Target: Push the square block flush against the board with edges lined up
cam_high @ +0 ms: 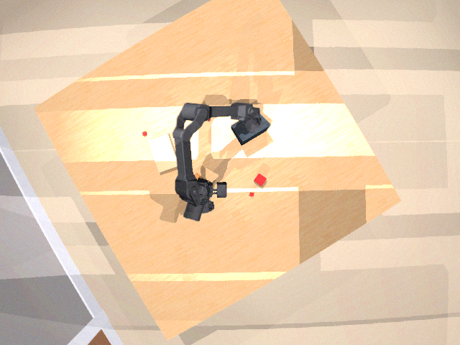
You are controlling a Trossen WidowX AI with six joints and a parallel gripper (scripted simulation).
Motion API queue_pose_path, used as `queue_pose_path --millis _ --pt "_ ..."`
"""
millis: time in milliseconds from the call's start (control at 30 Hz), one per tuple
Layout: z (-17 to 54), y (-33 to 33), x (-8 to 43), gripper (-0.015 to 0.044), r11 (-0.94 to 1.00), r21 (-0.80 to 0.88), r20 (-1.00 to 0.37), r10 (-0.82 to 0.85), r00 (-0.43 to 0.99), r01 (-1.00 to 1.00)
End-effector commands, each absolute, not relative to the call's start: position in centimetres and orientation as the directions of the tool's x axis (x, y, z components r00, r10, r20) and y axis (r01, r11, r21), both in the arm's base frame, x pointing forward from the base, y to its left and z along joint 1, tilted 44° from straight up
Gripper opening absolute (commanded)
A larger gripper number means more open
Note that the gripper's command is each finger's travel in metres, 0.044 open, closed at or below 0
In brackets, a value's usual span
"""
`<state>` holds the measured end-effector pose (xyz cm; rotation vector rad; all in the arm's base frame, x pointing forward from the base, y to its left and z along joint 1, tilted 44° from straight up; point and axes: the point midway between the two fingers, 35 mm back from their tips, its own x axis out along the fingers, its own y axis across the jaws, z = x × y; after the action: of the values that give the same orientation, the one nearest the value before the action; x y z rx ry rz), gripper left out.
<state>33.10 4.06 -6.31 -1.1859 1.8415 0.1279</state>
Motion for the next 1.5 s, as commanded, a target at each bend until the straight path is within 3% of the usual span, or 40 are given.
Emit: queue_pose_path --millis 0,333,700,1033,1467 --pt "-7.3 4.1 34.1 0.0 0.46 -0.288 -0.73 -0.673 -0.118 -0.84" --pt "-10.2 4.3 36.2 0.0 0.236 -0.061 -0.731 -0.672 -0.117 -0.97" --pt "-13.5 4.3 38.1 0.0 -0.026 0.181 -0.732 -0.672 -0.117 -0.983" --pt "-17.6 0.5 37.4 0.0 -0.03 0.185 -0.73 -0.674 -0.117 -0.982" --pt "-16.9 -0.3 37.7 0.0 -0.03 0.185 -0.73 -0.673 -0.117 -0.982"
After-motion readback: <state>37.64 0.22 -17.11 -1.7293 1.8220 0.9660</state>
